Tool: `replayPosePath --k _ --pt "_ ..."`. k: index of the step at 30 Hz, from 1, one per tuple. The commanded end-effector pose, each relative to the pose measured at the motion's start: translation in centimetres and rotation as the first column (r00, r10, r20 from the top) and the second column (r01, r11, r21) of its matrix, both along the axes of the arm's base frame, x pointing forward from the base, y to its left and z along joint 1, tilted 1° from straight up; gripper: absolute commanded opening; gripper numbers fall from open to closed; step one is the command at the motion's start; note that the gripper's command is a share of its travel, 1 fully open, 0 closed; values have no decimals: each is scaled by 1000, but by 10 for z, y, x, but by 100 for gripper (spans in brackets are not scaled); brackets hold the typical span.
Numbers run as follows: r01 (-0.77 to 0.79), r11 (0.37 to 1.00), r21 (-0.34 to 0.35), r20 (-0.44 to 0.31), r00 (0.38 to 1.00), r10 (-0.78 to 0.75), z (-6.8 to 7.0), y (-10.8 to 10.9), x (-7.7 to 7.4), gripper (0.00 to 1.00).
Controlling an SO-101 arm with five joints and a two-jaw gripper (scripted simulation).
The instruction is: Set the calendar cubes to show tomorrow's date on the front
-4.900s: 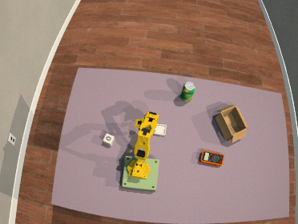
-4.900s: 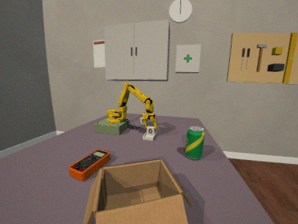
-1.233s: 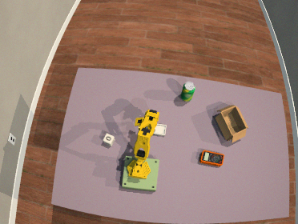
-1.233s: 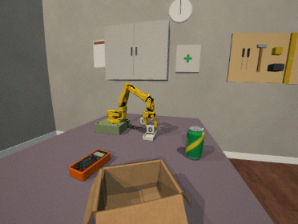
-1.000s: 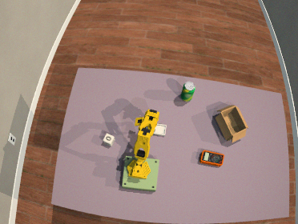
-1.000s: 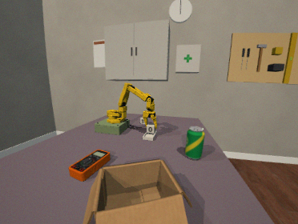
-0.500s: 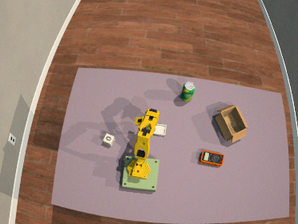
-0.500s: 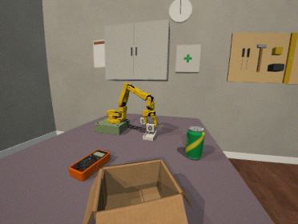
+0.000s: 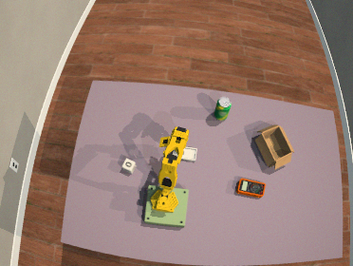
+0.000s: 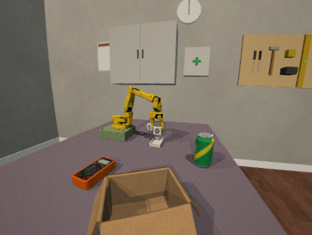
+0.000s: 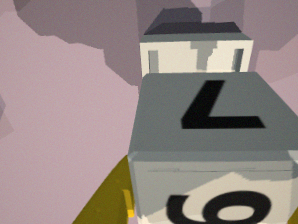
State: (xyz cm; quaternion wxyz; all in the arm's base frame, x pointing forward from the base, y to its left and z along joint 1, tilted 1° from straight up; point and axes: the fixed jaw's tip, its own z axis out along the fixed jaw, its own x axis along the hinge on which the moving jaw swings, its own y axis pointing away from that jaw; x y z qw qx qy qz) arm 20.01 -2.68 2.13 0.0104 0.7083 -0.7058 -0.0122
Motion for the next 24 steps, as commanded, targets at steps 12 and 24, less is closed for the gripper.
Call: replayPosePath --k 12,24 --pt "-34 999 -3 40 999 34 8 8 5 0" --pt "-299 954 -4 41 953 299 -3 62 -5 0"
